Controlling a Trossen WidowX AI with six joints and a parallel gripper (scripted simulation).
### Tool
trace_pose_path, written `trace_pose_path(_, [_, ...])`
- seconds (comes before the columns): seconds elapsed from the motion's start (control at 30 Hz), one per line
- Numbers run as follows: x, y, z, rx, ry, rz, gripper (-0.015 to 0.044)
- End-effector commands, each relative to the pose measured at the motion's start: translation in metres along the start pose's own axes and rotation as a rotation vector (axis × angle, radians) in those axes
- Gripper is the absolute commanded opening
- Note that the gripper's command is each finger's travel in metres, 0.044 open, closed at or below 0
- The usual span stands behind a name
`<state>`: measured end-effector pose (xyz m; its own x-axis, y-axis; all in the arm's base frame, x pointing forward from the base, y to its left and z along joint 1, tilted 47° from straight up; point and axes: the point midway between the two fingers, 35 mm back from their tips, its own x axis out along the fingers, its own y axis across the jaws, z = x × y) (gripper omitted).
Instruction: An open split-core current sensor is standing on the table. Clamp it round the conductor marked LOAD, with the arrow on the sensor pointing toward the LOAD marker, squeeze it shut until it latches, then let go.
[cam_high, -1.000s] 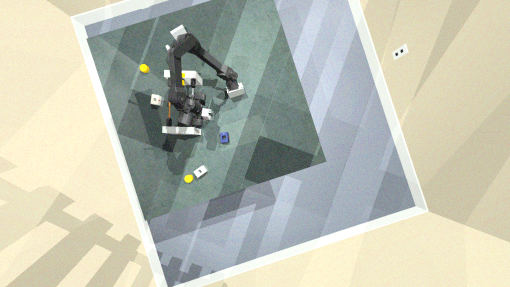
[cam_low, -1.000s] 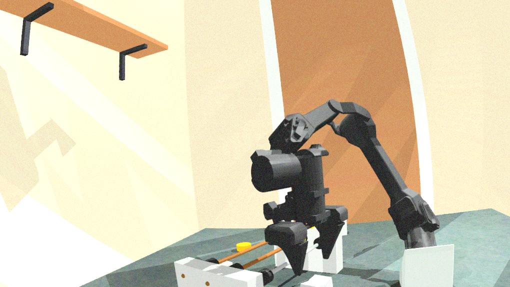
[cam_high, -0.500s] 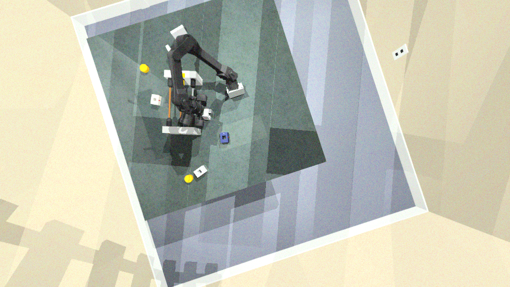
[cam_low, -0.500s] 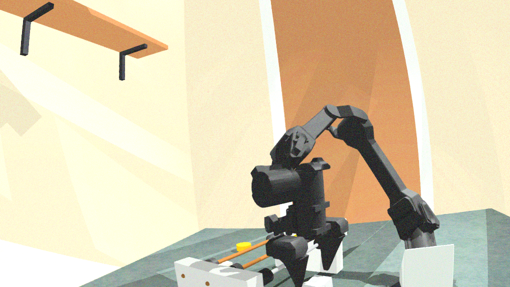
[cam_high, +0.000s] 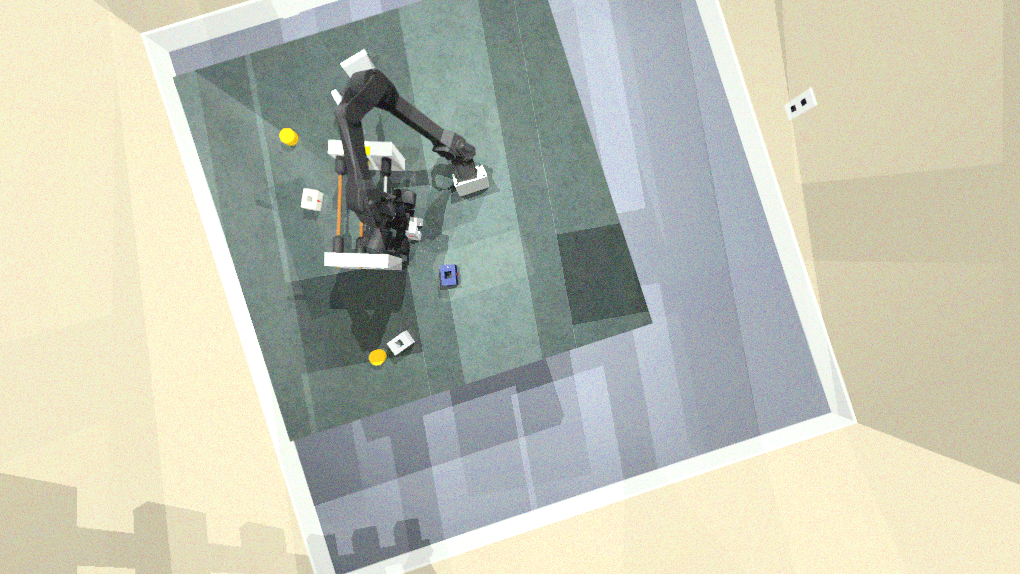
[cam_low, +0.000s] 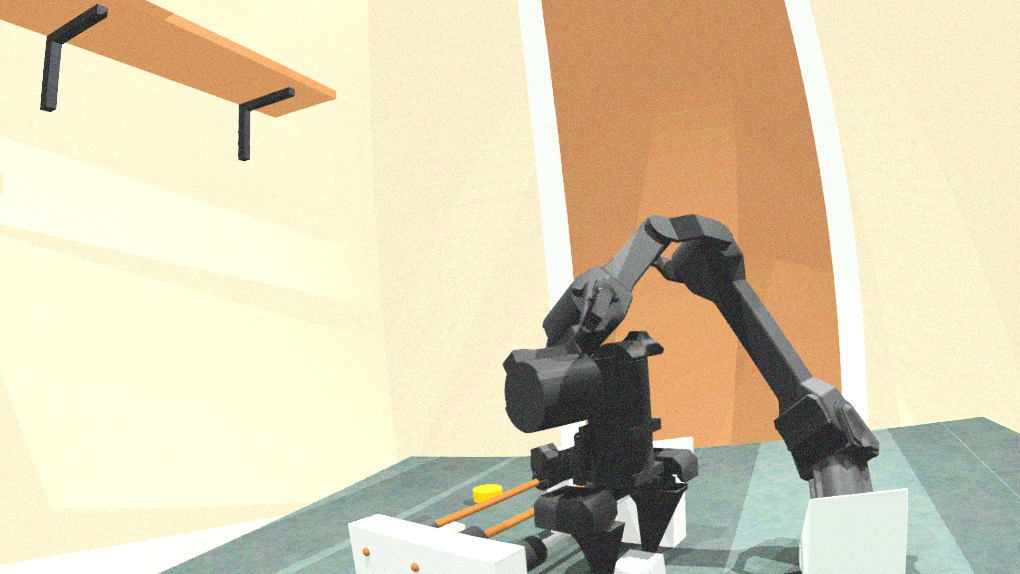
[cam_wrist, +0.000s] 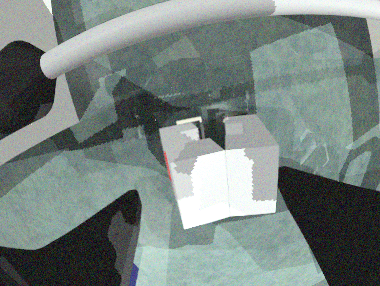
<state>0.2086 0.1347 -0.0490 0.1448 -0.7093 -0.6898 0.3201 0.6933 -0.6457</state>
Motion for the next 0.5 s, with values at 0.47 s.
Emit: trace_pose_path(0.47, [-0.0004, -0.0004, -0.0002, 0.0, 0.001, -0.002, 0.0222])
